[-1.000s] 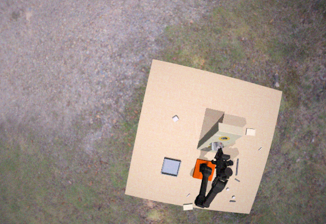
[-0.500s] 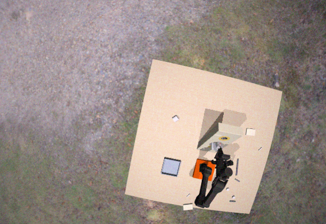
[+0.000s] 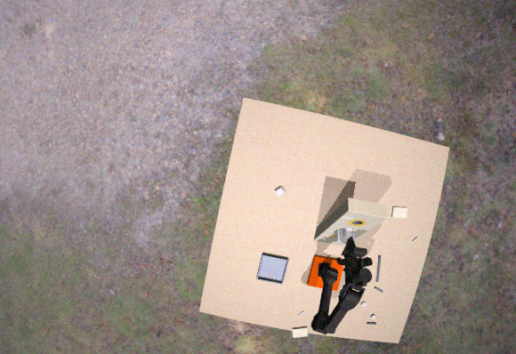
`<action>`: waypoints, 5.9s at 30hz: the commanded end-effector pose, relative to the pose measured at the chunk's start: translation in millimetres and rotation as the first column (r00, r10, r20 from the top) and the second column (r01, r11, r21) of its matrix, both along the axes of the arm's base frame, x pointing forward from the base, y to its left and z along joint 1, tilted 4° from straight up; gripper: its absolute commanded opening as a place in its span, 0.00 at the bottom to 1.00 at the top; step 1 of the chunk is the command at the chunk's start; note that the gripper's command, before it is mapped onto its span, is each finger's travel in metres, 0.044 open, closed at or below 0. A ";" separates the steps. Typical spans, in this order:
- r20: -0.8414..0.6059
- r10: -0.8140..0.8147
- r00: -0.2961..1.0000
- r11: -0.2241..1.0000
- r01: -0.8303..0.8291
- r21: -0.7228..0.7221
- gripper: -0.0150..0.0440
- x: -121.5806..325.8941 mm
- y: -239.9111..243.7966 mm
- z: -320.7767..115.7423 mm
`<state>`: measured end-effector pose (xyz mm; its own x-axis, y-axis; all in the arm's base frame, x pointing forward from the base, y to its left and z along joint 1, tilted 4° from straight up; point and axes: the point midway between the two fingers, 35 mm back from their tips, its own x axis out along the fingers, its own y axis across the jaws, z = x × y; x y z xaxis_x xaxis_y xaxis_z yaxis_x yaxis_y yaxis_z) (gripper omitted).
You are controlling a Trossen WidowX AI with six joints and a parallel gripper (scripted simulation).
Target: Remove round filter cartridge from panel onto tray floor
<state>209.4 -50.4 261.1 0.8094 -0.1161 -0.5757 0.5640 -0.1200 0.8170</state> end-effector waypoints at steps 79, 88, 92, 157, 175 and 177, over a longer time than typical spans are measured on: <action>0.034 0.005 0.999 1.000 -0.004 -0.025 0.76 24.7 -10.2 115.2; -0.082 0.139 0.987 0.970 -0.153 -0.191 0.81 20.0 -9.4 117.9; -0.275 0.332 0.902 0.815 -0.421 -0.398 0.77 15.7 -6.3 87.8; -0.735 0.537 0.415 0.049 -0.884 -0.464 0.67 22.5 0.9 -19.2; -0.735 0.536 0.416 0.049 -0.884 -0.464 0.25 27.8 -0.7 -9.8; -0.736 0.535 0.416 0.049 -0.884 -0.464 0.25 31.0 -1.7 -4.4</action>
